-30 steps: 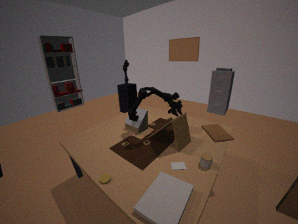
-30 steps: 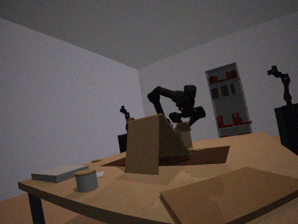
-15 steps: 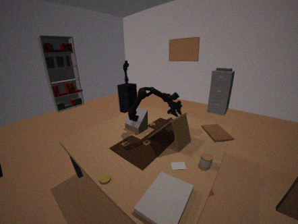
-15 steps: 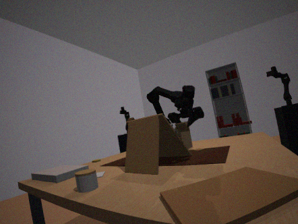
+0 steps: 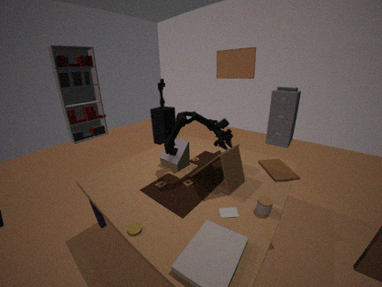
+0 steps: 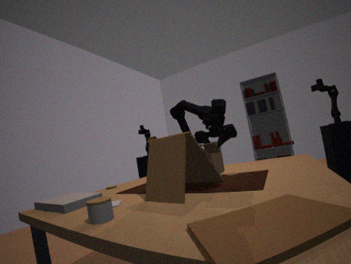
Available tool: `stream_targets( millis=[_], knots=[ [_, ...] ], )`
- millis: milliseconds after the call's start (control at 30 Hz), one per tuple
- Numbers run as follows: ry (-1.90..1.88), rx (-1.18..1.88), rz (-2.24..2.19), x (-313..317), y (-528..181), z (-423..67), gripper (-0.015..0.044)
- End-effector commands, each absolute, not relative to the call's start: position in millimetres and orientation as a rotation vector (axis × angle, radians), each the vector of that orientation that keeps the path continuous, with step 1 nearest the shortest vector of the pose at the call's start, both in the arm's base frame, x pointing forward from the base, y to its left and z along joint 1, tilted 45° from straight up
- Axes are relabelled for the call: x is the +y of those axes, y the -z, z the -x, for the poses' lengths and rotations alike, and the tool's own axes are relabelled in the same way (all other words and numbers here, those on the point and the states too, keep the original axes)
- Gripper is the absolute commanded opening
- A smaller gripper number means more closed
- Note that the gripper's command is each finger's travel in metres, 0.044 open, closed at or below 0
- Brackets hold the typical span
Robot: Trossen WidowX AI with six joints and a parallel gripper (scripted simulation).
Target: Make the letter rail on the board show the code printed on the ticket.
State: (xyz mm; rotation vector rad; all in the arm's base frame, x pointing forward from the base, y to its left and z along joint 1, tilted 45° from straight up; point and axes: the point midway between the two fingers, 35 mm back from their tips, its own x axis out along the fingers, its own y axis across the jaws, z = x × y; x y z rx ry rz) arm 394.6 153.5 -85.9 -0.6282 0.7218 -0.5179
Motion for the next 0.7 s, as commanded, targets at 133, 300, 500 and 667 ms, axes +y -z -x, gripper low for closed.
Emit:
stream_targets(
  millis=[133,300,500,667],
  knots=[
    [0.516,0.725,0.632,149.6,83.2,-392.6,0.0000],
    [0.516,0.725,0.632,147.7,81.6,-392.0,0.0000],
    [0.516,0.725,0.632,145.6,79.6,-391.3,0.0000],
    [0.516,0.725,0.632,143.8,78.0,-390.8,0.0000]
  ],
)
